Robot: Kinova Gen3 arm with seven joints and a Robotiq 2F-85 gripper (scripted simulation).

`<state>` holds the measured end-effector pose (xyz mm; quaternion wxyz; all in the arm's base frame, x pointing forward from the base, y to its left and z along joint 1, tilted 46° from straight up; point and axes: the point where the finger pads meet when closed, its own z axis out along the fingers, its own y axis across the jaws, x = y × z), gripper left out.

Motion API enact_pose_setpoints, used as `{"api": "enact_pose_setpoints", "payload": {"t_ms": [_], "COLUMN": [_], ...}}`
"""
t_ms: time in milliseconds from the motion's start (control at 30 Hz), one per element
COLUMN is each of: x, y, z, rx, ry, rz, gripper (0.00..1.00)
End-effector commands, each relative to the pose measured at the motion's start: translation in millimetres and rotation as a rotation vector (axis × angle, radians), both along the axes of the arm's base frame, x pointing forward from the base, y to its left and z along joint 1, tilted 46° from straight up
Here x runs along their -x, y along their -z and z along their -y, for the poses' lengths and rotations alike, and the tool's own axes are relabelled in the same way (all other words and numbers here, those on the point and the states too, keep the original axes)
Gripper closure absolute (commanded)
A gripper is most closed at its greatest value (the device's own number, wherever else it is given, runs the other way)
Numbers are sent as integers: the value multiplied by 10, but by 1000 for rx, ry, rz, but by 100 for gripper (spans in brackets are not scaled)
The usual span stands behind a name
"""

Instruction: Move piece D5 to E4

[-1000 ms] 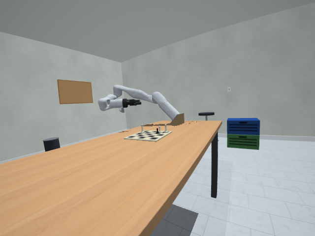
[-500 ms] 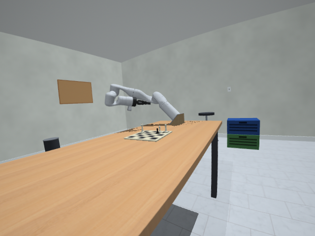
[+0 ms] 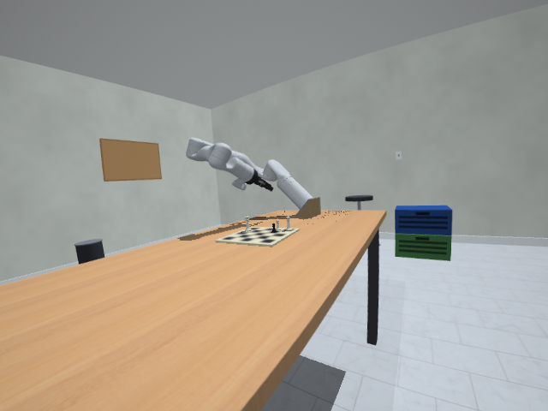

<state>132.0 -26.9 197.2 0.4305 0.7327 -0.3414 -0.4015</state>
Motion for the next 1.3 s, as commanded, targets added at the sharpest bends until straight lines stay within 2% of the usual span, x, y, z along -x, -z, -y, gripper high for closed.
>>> {"api": "enact_pose_setpoints", "payload": {"t_ms": [0,300,367,633,867,933,1267], "x": [73,33,33,-156,-340,-340,-505], "y": [57,292,292,550,810,810,1191], "z": [-3,212,212,281,216,216,-10], "rx": [57,266,266,352,344,344,232], "ry": [-138,-500,-500,-800,-1012,-1012,-1212], "rz": [-25,89,89,276,465,465,711], "gripper": [0,0,0,0,0,0,0]}}
